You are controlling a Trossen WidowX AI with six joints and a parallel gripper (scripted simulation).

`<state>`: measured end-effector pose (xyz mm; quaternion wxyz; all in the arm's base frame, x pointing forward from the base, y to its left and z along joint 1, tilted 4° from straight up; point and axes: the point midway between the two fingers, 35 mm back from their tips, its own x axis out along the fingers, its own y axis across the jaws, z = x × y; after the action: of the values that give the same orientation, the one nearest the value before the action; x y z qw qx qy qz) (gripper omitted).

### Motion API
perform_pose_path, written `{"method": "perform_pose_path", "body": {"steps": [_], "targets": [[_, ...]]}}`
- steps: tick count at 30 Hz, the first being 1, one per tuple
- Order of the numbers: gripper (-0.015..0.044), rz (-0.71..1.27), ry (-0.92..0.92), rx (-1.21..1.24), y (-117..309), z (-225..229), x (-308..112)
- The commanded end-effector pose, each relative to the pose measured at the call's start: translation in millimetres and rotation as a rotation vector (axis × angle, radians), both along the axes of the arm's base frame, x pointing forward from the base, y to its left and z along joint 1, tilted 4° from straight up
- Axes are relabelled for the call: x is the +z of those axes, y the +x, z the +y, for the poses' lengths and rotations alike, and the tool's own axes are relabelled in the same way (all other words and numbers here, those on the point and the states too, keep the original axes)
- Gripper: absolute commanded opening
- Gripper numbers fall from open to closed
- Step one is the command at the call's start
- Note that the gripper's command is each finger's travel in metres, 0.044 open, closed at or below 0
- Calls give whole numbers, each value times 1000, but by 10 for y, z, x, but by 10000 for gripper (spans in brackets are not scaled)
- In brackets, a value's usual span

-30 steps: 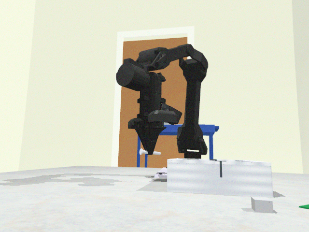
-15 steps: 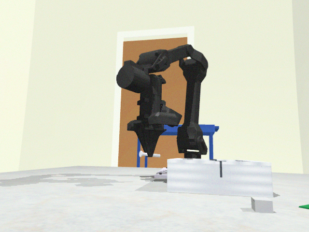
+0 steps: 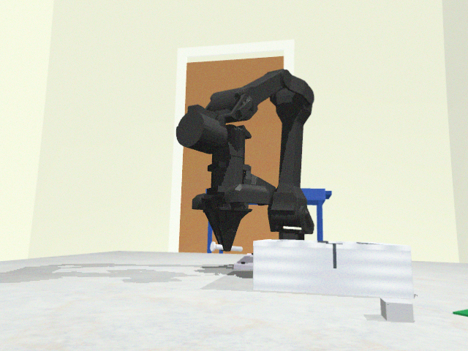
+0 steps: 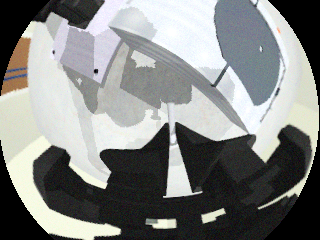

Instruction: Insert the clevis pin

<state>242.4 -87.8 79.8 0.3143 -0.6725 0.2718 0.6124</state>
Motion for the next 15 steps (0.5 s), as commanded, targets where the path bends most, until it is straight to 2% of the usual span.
{"method": "perform_pose_path", "body": {"steps": [1,15], "targets": [[0,13,1,0,-7,2,-113],[0,13,1,0,13,6,-347]]}}
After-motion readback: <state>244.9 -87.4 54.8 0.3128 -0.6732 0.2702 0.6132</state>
